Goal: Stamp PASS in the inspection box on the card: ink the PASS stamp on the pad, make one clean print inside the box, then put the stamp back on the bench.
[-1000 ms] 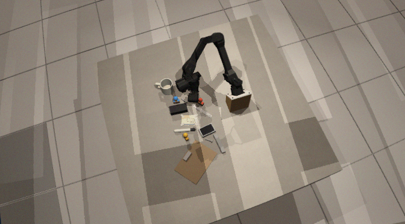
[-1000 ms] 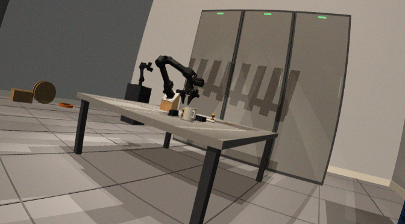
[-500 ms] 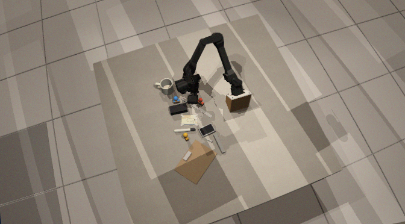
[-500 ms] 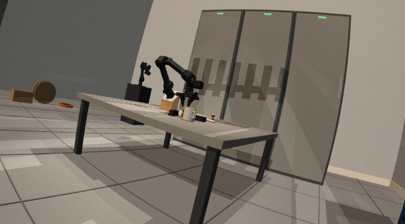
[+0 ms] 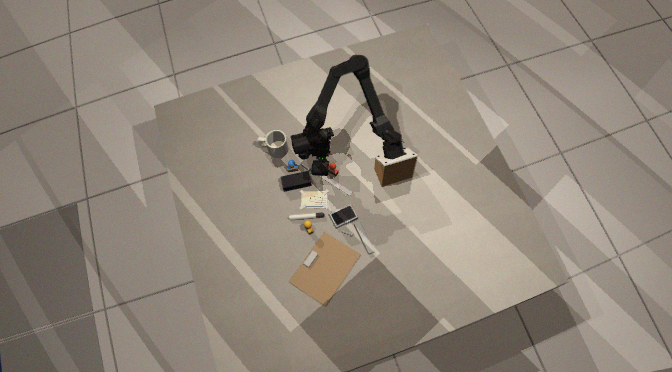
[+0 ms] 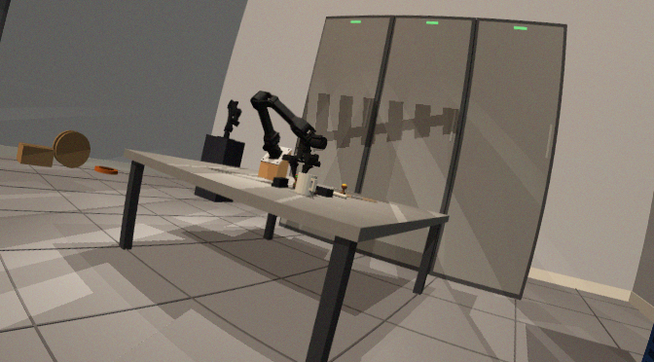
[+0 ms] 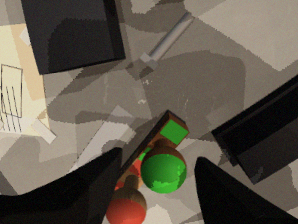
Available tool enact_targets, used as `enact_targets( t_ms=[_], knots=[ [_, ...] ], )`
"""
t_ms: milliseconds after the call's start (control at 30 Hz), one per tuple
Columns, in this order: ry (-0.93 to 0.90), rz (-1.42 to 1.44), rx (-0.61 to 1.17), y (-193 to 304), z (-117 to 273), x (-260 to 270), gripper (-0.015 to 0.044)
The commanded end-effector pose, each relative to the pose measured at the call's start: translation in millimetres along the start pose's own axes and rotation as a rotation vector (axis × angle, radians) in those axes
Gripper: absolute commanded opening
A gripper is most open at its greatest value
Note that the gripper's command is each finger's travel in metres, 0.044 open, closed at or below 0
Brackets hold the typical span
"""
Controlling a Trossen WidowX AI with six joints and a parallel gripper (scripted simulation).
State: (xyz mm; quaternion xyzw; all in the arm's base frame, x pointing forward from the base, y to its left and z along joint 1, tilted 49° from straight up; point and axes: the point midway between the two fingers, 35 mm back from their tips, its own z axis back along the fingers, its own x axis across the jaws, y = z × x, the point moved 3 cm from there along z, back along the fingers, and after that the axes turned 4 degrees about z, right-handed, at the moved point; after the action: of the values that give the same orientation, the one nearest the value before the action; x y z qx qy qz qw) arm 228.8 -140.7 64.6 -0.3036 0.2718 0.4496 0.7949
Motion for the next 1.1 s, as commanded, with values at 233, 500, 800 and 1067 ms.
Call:
enact_targets(
  t_ms=[233,500,800,1067],
  knots=[
    [0.01,0.012,0.006,4.0,-18.8,-1.1,0.0214],
    [0.013,0.012,0.005,5.3,-28.8,-2.5,0.0214],
    [0.009,0.002,0.001,3.0,-27.1,-2.6,0.0181],
    [0.009,0.002,0.001,3.0,-27.1,-2.6,0.0127]
  ],
)
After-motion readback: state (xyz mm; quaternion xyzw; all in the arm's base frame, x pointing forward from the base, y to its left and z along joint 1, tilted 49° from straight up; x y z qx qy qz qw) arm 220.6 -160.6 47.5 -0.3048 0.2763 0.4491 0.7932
